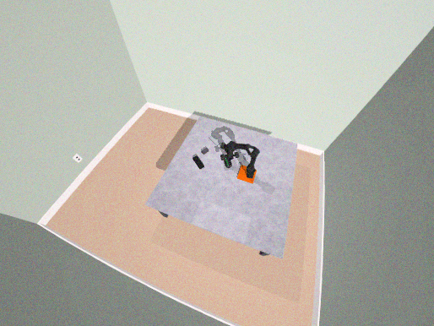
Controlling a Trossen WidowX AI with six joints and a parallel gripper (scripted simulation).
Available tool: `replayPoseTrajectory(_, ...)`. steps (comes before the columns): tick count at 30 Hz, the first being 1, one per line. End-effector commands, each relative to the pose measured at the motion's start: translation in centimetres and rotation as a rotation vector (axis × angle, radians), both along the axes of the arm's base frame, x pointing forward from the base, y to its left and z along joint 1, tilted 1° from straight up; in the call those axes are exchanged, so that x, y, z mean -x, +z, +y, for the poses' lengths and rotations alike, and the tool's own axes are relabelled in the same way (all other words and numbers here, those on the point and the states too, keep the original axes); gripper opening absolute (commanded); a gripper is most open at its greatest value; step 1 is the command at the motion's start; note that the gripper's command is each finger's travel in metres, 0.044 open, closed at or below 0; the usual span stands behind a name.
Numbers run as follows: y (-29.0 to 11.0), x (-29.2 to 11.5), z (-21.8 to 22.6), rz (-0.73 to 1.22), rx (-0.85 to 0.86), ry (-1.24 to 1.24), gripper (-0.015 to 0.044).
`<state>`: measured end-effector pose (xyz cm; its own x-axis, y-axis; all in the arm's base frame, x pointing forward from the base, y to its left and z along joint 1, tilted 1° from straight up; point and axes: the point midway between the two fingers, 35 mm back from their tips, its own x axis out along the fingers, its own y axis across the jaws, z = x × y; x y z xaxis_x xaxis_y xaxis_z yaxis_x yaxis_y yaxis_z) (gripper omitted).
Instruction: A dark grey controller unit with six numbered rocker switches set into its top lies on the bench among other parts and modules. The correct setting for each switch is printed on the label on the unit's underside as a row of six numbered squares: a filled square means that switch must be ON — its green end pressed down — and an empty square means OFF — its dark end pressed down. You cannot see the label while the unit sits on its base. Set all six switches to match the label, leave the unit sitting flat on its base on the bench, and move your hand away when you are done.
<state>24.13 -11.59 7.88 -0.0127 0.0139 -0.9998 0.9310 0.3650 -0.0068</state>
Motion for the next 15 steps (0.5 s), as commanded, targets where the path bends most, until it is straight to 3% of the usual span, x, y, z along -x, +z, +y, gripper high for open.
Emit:
replayPoseTrajectory(1,2.9,-0.3,-0.2,-0.024,0.012,0.005,0.0)
replayPoseTrajectory(15,2.6,-2.9,-1.2,-0.026,0.013,0.005,0.0)
